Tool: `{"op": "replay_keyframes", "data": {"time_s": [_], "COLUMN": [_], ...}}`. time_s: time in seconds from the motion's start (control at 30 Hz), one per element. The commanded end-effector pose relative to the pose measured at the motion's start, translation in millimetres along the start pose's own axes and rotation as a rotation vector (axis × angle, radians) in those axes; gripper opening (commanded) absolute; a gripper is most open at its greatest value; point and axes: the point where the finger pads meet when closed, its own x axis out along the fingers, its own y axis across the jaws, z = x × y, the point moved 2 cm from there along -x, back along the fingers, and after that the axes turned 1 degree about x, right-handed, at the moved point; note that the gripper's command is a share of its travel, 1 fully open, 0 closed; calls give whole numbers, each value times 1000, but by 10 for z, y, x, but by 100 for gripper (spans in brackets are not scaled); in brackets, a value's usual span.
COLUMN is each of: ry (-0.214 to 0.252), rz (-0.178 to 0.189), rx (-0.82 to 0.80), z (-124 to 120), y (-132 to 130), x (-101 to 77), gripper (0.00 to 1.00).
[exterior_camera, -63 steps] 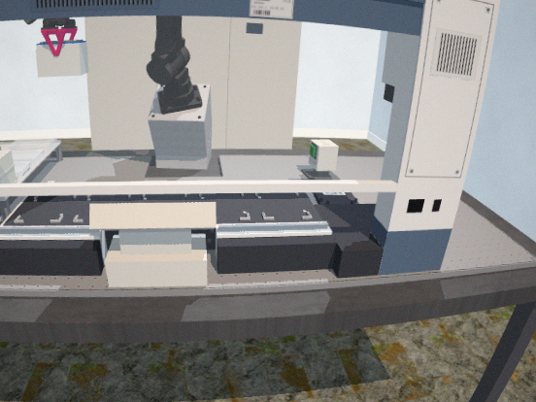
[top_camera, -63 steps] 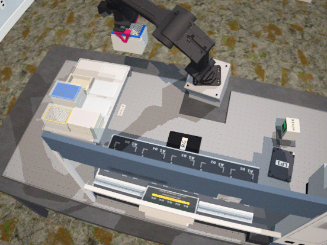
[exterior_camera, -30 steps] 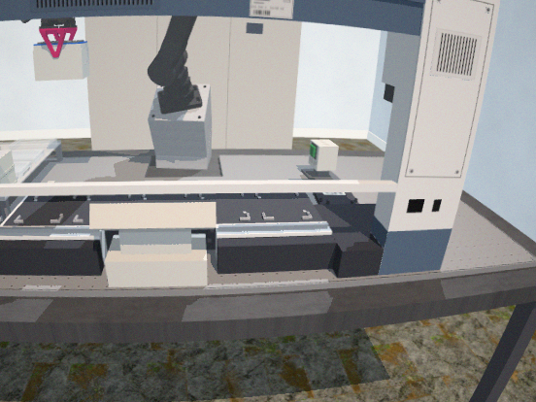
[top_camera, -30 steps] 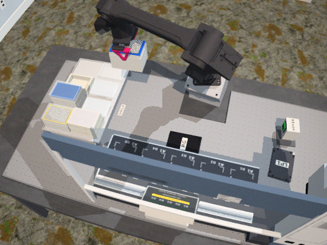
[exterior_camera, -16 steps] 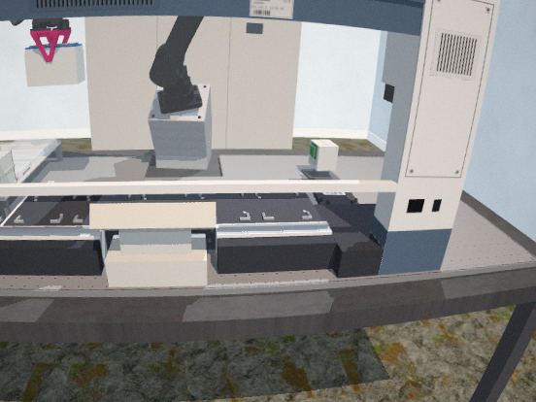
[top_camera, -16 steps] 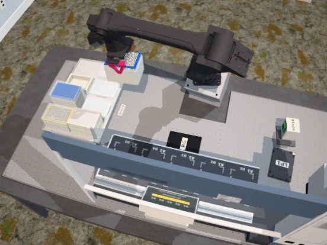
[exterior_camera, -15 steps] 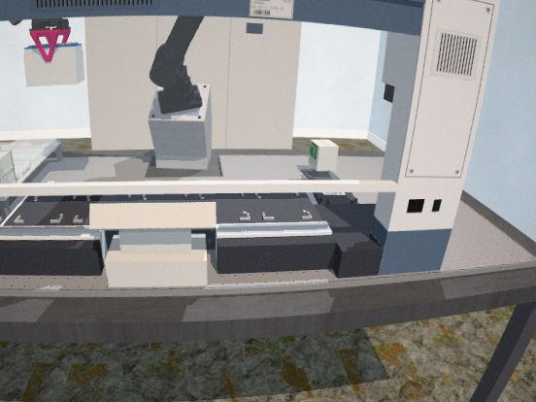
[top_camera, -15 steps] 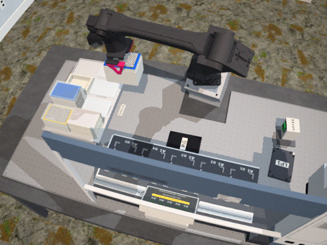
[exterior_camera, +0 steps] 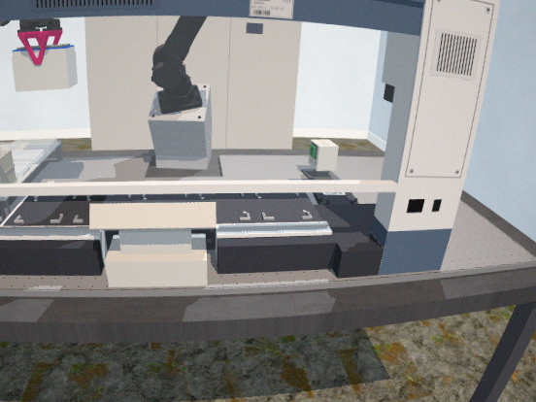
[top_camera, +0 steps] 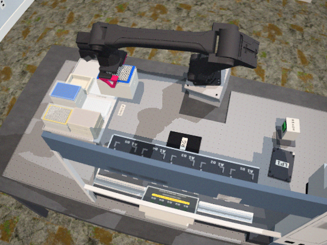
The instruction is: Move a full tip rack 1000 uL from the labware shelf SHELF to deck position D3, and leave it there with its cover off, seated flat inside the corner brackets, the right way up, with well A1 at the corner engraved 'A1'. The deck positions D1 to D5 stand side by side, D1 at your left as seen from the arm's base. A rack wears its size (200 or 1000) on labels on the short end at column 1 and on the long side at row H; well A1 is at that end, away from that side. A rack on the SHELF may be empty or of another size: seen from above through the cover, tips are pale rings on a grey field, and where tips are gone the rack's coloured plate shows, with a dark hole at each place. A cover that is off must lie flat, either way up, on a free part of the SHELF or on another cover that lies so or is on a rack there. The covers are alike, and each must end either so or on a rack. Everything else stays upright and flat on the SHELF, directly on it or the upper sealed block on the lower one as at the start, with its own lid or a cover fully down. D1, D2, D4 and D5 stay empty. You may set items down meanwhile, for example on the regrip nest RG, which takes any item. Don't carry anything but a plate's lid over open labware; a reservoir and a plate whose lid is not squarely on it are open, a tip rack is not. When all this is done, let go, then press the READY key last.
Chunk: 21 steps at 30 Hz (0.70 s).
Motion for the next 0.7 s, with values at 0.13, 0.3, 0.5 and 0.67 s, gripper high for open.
{"op": "replay_keyframes", "data": {"time_s": [0.13, 0.3, 0.5, 0.67], "ry": [-85, -90, -89, -90], "rz": [10, 10, 10, 10], "rx": [-3, 19, 20, 21], "z": [151, 157, 160, 159], "y": [440, 415, 412, 409], "x": [-279, -312, -309, -312], "gripper": [0, 0, 0, 0]}}
